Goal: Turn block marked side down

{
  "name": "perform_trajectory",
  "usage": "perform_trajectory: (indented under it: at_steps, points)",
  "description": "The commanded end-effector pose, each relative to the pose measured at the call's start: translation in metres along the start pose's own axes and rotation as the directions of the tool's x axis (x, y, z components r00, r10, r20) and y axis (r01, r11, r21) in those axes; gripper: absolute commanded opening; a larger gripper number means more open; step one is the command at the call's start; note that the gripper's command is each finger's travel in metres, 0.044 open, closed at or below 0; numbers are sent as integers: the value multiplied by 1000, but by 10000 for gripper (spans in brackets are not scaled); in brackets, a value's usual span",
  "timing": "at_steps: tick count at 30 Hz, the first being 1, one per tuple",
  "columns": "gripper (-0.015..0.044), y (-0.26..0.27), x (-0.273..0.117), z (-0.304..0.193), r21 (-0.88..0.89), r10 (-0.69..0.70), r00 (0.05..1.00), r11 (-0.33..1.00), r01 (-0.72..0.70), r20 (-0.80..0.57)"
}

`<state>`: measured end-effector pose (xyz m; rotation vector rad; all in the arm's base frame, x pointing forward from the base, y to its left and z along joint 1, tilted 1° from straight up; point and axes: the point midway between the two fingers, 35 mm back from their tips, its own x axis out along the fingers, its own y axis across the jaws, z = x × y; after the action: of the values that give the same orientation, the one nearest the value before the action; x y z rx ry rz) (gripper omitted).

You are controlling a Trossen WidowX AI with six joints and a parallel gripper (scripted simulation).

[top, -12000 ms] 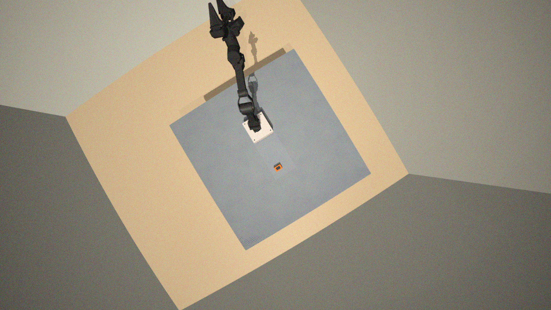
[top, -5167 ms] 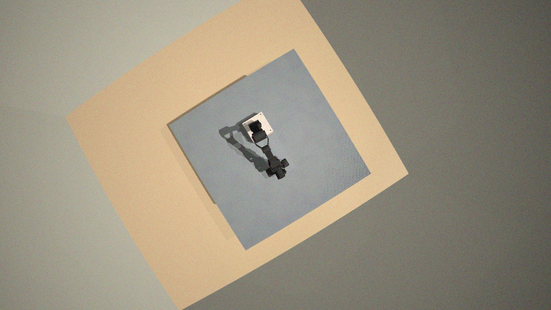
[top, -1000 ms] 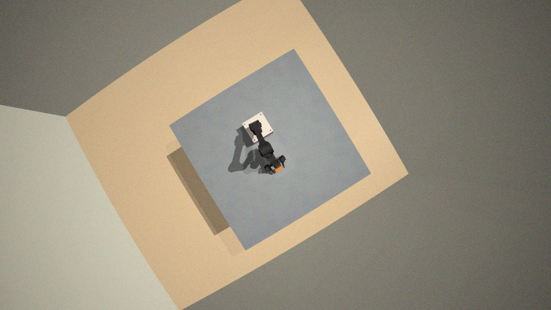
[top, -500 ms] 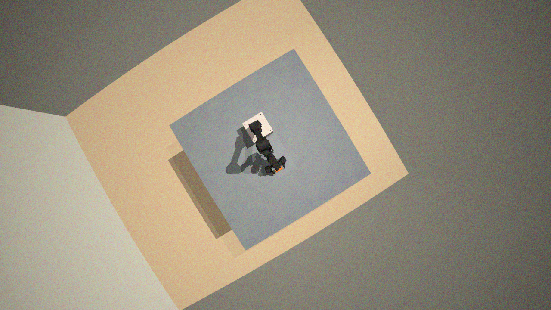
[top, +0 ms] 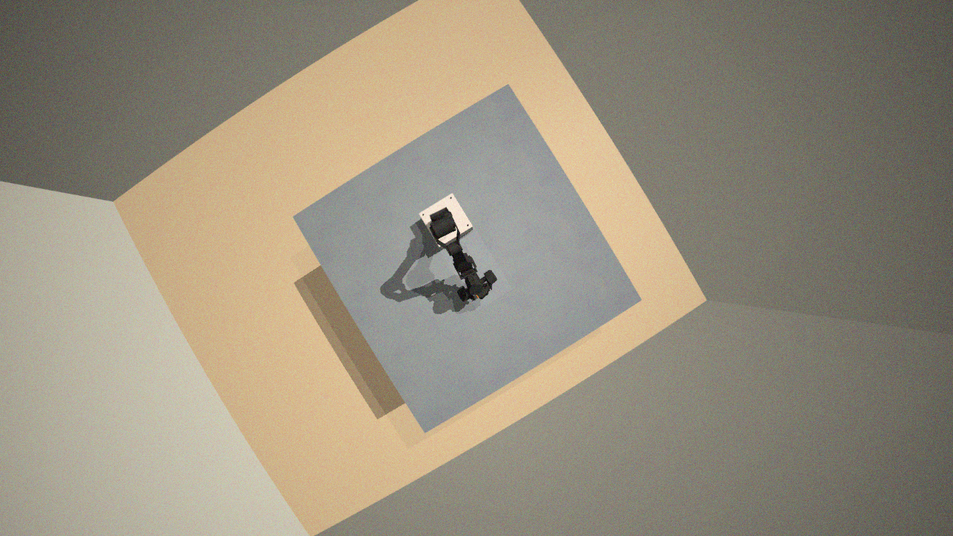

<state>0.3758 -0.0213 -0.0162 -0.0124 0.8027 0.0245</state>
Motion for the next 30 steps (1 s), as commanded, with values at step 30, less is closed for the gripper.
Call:
perform_trajectory:
  at_steps: [30]
  points:
    - [440, 0, -43, 61, 22, 9, 746, 1000, 8, -665]
